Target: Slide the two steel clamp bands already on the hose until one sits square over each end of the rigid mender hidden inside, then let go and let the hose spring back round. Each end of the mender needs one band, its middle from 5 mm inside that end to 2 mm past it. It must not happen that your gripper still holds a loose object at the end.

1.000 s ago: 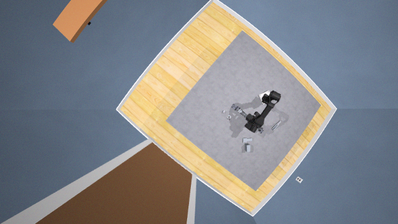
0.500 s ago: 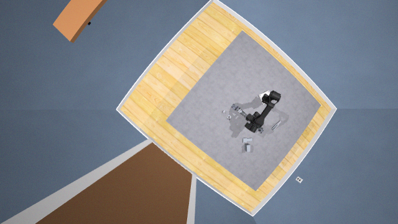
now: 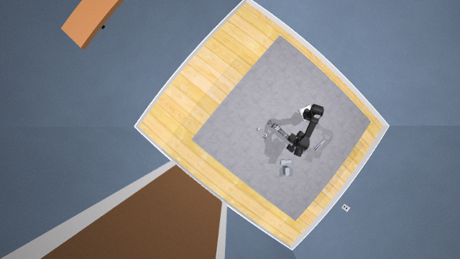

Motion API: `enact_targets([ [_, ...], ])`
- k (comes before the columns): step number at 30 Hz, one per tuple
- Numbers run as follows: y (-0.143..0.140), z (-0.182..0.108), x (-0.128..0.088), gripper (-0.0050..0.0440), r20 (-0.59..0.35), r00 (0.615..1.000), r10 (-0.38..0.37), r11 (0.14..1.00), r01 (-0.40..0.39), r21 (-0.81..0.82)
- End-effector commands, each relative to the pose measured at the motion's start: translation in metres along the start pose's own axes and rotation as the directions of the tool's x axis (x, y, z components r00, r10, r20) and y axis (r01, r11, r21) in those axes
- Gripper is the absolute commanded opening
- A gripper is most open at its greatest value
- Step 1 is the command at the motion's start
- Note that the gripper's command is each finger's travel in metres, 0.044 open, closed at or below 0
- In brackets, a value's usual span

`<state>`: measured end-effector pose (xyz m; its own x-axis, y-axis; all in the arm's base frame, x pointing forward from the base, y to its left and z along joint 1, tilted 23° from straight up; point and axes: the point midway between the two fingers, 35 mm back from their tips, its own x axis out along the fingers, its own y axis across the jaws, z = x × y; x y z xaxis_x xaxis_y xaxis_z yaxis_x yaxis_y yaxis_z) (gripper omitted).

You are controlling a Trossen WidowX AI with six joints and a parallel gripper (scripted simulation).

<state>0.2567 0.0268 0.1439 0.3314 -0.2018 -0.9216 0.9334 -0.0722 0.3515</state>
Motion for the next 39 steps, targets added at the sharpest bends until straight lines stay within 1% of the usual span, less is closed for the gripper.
enact_targets([
  [1,0.001,0.000,-0.005,0.0440,0.003,1.000,0.010,1.000,-0.010,0.004],
  [12,0.001,0.000,-0.005,0.0440,0.003,1.000,0.010,1.000,-0.010,0.004],
  [13,0.002,0.000,-0.002,0.0440,0.003,1.000,0.010,1.000,-0.010,0.004],
  [14,0.002,0.000,0.006,0.0440,0.003,1.000,0.010,1.000,-0.010,0.004],
  [16,0.002,0.000,0.031,0.0440,0.003,1.000,0.010,1.000,-0.010,0.004],
  [17,0.002,0.000,0.038,0.0440,0.003,1.000,0.010,1.000,-0.010,0.004],
  [23,0.002,0.000,0.040,0.0440,0.003,1.000,0.010,1.000,-0.010,0.004],
  [26,0.002,0.000,0.040,0.0368,0.003,1.000,0.010,1.000,-0.010,0.004],
  [28,0.002,0.000,0.040,0.0368,0.003,1.000,0.010,1.000,-0.010,0.004],
  [35,0.002,0.000,0.040,0.0200,0.003,1.000,0.010,1.000,-0.010,0.004],
  [36,0.002,0.000,0.040,0.0200,0.003,1.000,0.010,1.000,-0.010,0.004],
  [39,0.002,0.000,0.040,0.0180,0.003,1.000,0.010,1.000,-0.010,0.004],
])
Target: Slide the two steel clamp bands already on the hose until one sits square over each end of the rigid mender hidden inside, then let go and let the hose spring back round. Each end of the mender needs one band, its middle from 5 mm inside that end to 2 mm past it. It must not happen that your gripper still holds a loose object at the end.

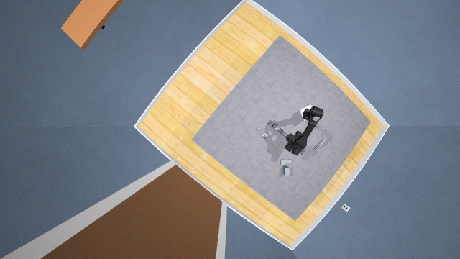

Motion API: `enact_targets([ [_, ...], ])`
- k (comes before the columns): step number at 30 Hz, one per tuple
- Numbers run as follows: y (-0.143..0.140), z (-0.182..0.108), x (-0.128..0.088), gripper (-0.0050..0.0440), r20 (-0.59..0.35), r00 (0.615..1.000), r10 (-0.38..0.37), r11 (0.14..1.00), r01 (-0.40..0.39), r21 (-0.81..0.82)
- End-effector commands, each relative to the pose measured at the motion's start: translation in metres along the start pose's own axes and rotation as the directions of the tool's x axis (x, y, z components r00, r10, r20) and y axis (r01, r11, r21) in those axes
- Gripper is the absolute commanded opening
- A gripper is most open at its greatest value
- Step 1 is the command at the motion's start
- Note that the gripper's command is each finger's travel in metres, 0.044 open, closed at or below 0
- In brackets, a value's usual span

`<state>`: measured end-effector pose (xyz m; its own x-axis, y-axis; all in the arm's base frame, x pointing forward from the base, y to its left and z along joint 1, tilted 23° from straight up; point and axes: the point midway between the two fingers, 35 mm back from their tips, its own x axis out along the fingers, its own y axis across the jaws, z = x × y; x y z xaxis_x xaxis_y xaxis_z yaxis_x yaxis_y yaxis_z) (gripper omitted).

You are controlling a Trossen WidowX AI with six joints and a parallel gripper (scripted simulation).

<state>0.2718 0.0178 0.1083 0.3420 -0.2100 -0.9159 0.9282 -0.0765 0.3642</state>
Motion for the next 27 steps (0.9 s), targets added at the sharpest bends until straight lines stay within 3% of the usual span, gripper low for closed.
enact_targets([
  [1,-0.0004,-0.0008,0.0007,0.0173,-0.005,1.000,-0.003,1.000,0.003,-0.003],
  [9,-0.0004,-0.0008,0.0007,0.0150,-0.005,1.000,-0.003,1.000,0.003,-0.003],
  [27,-0.0004,-0.0008,0.0007,0.0043,-0.005,1.000,-0.003,1.000,0.003,-0.003],
])
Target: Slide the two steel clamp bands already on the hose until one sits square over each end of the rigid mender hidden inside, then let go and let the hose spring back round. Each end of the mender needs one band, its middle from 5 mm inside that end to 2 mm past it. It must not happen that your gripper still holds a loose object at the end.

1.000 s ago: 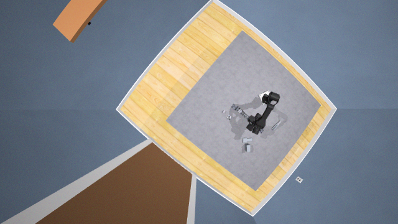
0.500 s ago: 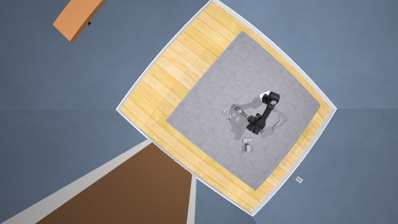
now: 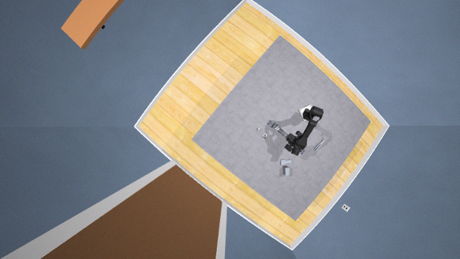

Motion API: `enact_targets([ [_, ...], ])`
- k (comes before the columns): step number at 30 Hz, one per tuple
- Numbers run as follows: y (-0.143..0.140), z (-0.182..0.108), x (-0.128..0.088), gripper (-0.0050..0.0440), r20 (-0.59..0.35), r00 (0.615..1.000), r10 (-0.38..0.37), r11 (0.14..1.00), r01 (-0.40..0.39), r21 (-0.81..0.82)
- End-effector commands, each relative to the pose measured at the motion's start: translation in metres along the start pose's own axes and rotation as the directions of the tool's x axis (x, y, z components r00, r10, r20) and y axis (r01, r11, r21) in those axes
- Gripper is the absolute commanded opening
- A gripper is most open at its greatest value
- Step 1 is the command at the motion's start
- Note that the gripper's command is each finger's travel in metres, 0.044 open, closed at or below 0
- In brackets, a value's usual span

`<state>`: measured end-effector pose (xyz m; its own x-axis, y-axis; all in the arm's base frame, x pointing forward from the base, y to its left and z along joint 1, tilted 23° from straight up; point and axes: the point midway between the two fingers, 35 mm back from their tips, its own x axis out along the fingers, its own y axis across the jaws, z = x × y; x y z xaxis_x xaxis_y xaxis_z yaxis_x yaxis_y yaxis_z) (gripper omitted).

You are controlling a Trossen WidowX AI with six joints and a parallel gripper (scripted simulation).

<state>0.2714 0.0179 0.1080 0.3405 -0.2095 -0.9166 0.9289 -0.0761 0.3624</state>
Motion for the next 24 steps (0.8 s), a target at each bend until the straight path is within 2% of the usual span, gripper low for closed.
enact_targets([
  [1,0.0000,-0.0007,0.0006,0.0037,-0.004,1.000,-0.001,1.000,0.001,-0.002],
  [3,0.0000,-0.0007,0.0006,0.0023,-0.004,1.000,-0.001,1.000,0.001,-0.002],
  [4,0.0000,-0.0007,0.0006,0.0000,-0.004,1.000,-0.001,1.000,0.001,-0.002],
  [9,0.0000,-0.0007,0.0006,0.0000,-0.004,1.000,-0.001,1.000,0.001,-0.002],
  [11,0.0000,-0.0007,0.0006,0.0048,-0.004,1.000,-0.001,1.000,0.001,-0.002],
  [13,0.0000,-0.0007,0.0006,0.0048,-0.004,1.000,-0.001,1.000,0.001,-0.002],
  [24,0.0000,-0.0007,0.0006,0.0312,-0.004,1.000,-0.001,1.000,0.001,-0.002],
])
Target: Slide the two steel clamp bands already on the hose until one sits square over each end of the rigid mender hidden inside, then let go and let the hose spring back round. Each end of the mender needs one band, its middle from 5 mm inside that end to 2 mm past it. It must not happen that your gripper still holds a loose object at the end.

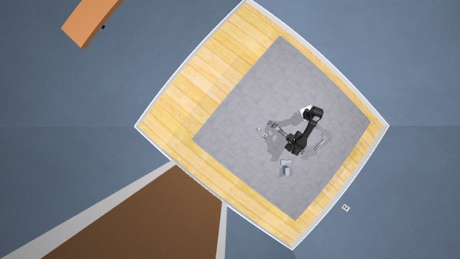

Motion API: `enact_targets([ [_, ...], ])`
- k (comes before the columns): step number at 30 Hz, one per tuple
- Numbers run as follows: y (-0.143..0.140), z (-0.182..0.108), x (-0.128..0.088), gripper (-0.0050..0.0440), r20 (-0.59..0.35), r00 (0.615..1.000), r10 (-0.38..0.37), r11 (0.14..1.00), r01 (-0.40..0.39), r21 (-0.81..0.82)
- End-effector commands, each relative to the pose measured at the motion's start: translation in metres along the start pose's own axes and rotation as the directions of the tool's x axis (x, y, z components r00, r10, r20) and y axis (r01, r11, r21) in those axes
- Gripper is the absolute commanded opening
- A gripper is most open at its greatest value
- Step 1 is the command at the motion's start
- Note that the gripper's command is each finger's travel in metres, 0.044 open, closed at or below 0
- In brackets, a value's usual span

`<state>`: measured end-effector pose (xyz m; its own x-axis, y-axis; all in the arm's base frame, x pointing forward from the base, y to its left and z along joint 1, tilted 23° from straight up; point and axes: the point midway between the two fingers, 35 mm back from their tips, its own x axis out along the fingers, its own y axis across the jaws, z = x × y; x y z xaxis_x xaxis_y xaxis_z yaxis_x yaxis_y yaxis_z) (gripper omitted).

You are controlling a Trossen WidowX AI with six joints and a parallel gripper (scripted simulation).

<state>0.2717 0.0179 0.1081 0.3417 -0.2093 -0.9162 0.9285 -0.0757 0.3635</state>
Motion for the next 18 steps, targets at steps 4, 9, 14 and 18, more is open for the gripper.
enact_targets([
  [4,0.000,-0.001,0.001,0.0408,-0.004,1.000,-0.002,1.000,0.002,-0.002],
  [9,0.000,0.000,-0.002,0.0440,-0.004,1.000,-0.002,1.000,0.002,-0.002],
  [14,0.000,0.012,-0.044,0.0440,-0.004,1.000,-0.002,1.000,0.002,-0.002],
  [18,0.000,0.012,-0.044,0.0440,-0.004,1.000,-0.002,1.000,0.002,-0.002],
])
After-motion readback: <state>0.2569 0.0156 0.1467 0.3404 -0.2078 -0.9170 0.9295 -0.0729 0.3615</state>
